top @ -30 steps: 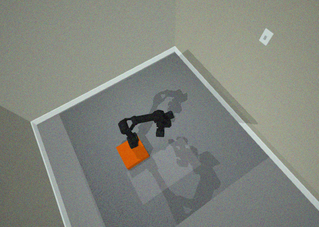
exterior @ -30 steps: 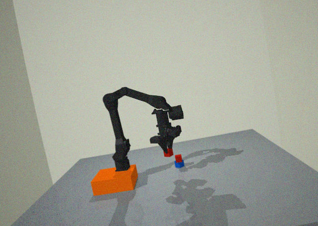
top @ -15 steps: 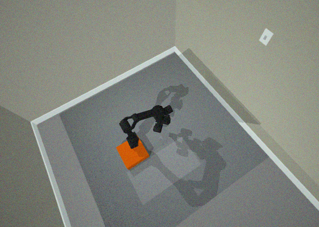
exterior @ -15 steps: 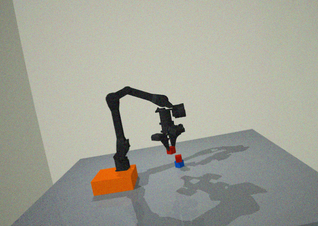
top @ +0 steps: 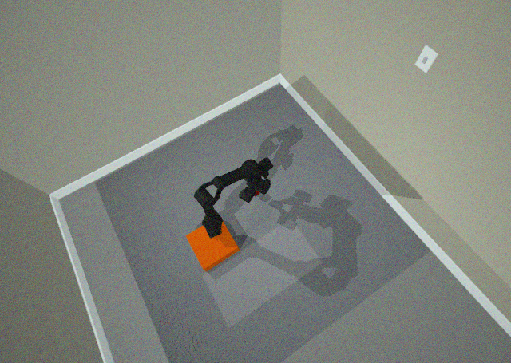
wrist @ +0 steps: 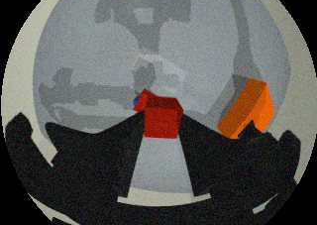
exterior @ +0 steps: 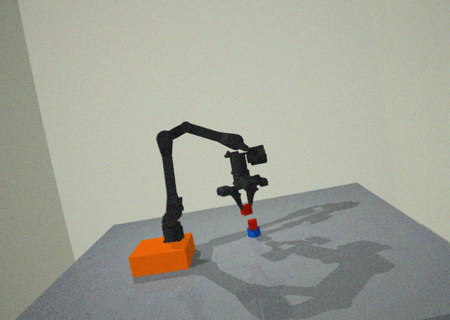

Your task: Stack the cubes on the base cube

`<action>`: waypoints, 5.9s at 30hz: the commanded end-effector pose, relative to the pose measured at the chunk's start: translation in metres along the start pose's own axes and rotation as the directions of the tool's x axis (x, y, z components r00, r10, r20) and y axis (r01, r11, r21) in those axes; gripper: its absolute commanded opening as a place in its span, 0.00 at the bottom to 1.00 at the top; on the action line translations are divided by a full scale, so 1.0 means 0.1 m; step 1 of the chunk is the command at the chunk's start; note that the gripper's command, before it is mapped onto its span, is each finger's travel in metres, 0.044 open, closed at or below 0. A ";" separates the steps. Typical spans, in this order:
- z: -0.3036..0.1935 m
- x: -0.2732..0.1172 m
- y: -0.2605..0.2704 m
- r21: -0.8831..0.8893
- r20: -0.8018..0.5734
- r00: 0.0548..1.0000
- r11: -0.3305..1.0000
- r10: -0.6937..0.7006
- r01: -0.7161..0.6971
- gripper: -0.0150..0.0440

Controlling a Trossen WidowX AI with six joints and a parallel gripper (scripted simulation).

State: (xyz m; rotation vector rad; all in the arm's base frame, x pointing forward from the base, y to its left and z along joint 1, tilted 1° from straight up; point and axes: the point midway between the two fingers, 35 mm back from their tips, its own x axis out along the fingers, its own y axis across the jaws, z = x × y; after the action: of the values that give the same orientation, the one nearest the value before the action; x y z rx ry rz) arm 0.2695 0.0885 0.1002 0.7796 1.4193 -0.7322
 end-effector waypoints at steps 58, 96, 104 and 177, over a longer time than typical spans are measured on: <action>-0.47 0.60 0.35 0.393 -0.009 1.000 0.919 0.018 -0.013 0.43; -0.48 0.63 0.35 0.390 -0.007 1.000 0.921 0.018 -0.014 0.60; -0.48 0.53 0.35 0.396 -0.010 1.000 0.918 0.019 -0.014 0.60; -1.37 -0.08 0.34 0.399 -0.020 1.000 0.917 0.009 0.000 0.93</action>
State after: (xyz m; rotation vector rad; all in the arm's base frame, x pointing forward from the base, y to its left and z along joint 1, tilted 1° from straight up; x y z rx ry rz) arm 0.2451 0.1862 0.1076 1.1108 1.2950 -1.0360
